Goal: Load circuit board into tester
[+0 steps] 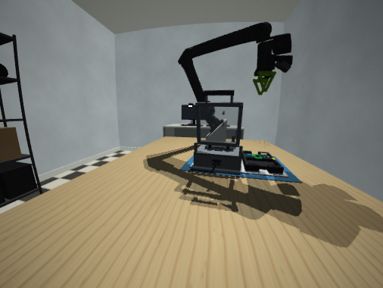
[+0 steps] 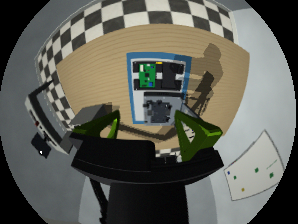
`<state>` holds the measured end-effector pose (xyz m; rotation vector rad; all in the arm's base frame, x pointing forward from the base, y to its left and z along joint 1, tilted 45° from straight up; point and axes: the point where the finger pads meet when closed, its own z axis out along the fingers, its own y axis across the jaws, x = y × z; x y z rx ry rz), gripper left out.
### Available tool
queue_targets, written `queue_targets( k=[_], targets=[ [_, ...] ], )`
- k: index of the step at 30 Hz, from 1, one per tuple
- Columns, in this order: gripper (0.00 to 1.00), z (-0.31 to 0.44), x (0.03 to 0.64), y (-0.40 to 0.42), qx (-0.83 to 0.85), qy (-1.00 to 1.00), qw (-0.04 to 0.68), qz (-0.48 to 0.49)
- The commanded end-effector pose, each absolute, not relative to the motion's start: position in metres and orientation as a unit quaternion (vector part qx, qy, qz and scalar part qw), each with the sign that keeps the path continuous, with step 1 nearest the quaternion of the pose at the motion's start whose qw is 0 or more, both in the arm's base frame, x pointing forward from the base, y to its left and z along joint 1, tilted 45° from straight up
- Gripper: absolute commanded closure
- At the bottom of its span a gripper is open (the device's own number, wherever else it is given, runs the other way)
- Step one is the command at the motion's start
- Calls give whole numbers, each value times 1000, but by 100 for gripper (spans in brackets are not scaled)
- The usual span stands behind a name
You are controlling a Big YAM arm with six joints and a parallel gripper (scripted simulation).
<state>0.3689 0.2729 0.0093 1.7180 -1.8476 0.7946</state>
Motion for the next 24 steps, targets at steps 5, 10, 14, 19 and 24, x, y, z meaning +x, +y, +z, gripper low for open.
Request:
queue_targets(
  k=[5, 10, 14, 19, 24],
  targets=[
    [8, 3, 379, 265, 629, -683, 235, 288],
    [8, -4, 378, 259, 629, -682, 237, 288],
    [8, -13, 378, 250, 629, -681, 238, 288],
    [8, -29, 377, 235, 630, -680, 241, 289],
    [8, -47, 377, 218, 629, -679, 243, 289]
  ],
)
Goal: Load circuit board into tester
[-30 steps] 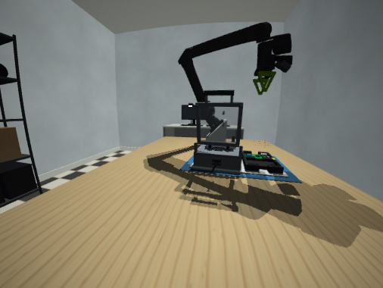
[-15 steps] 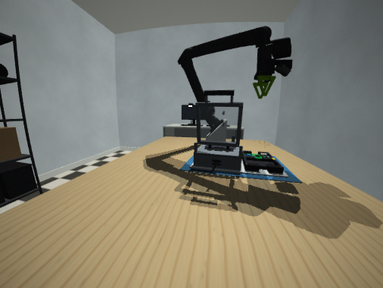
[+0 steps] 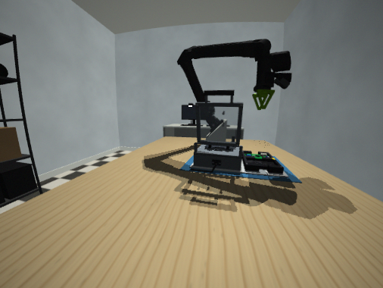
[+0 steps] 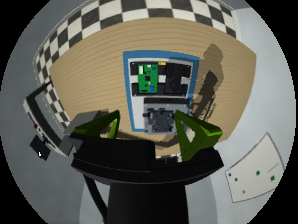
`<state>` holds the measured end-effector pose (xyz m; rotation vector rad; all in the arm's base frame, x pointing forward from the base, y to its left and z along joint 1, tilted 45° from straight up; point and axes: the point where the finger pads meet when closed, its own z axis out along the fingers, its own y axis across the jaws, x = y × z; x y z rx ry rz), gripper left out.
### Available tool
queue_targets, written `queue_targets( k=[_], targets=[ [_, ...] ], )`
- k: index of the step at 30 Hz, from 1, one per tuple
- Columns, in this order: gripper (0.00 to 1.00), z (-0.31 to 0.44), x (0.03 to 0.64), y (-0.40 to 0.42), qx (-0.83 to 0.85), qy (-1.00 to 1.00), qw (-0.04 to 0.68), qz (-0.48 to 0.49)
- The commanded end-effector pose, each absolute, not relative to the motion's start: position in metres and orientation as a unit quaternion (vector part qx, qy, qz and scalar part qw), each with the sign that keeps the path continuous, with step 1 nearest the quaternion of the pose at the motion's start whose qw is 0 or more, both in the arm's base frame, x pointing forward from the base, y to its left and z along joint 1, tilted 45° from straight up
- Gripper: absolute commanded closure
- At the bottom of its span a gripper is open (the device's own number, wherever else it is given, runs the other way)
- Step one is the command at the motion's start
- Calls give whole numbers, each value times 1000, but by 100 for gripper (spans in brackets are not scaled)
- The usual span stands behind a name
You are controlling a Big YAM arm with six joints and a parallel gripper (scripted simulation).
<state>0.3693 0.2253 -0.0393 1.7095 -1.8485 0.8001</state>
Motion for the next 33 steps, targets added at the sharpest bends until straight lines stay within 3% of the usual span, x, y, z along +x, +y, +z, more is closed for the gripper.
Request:
queue_targets(
  k=[1, 33],
  targets=[
    [8, -50, 377, 215, 629, -679, 243, 289],
    [8, -139, 380, 125, 629, -679, 244, 290]
  ],
)
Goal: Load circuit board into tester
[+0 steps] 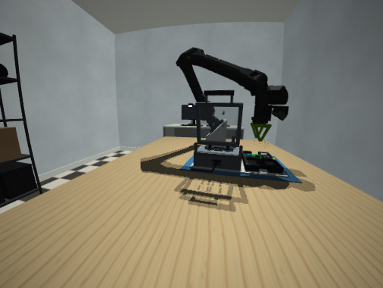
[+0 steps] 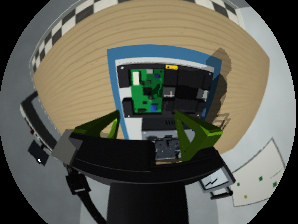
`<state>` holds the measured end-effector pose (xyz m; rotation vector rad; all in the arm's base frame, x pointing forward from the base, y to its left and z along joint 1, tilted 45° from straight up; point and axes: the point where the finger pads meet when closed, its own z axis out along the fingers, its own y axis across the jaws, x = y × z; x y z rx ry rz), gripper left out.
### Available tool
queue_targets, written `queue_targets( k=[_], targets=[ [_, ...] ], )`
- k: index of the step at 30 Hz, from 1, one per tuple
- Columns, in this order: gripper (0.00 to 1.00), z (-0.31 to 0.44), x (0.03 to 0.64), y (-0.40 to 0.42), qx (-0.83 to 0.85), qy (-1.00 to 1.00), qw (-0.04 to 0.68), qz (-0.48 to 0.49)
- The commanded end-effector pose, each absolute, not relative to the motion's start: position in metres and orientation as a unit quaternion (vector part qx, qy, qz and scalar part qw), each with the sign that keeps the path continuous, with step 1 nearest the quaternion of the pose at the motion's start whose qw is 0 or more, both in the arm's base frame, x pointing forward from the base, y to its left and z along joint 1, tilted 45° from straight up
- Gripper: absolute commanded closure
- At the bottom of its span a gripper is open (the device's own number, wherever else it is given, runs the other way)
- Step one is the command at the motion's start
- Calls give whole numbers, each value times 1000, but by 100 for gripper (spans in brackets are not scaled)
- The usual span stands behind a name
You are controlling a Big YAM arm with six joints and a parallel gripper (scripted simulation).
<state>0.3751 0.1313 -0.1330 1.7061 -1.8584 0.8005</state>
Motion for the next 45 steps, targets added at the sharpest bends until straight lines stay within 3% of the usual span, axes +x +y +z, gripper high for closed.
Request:
queue_targets(
  k=[1, 45],
  targets=[
    [8, -142, 380, 123, 629, -679, 244, 290],
    [8, -147, 391, 115, 629, -683, 227, 293]
  ],
)
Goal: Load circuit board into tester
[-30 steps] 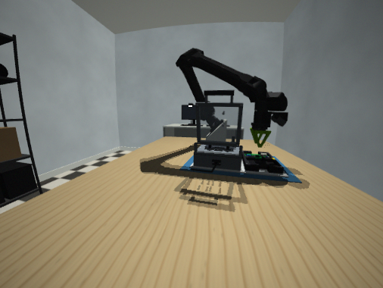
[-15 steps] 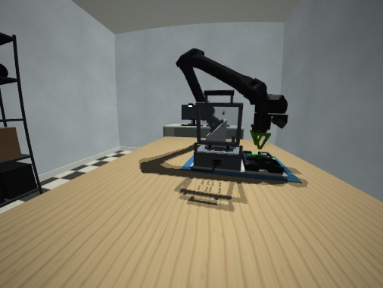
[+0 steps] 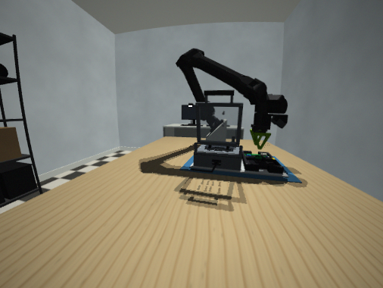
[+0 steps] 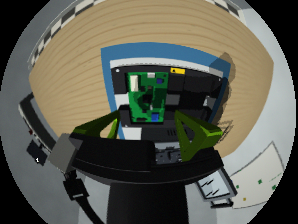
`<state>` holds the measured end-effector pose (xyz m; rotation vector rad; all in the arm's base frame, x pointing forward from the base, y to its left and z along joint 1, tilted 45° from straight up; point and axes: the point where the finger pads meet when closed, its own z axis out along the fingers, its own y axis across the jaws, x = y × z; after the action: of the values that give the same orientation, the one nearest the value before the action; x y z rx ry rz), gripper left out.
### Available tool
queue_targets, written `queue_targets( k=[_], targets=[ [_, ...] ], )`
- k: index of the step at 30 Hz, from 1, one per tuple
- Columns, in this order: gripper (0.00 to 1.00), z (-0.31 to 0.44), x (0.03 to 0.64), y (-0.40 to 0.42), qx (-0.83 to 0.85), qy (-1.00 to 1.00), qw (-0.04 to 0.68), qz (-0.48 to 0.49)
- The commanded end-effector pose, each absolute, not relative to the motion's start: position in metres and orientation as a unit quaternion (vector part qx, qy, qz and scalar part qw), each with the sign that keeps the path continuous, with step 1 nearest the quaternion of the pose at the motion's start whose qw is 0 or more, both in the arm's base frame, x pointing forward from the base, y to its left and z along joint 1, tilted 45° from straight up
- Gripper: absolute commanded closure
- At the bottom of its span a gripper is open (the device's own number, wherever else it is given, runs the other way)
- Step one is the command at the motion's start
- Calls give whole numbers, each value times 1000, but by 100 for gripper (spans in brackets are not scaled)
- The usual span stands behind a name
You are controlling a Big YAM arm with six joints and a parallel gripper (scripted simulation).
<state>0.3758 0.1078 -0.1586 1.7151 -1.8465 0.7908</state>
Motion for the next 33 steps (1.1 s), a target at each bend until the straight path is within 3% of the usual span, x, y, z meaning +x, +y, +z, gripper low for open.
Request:
queue_targets(
  k=[1, 33],
  targets=[
    [8, -147, 391, 115, 629, -683, 227, 293],
    [8, -158, 385, 104, 629, -681, 237, 291]
  ],
)
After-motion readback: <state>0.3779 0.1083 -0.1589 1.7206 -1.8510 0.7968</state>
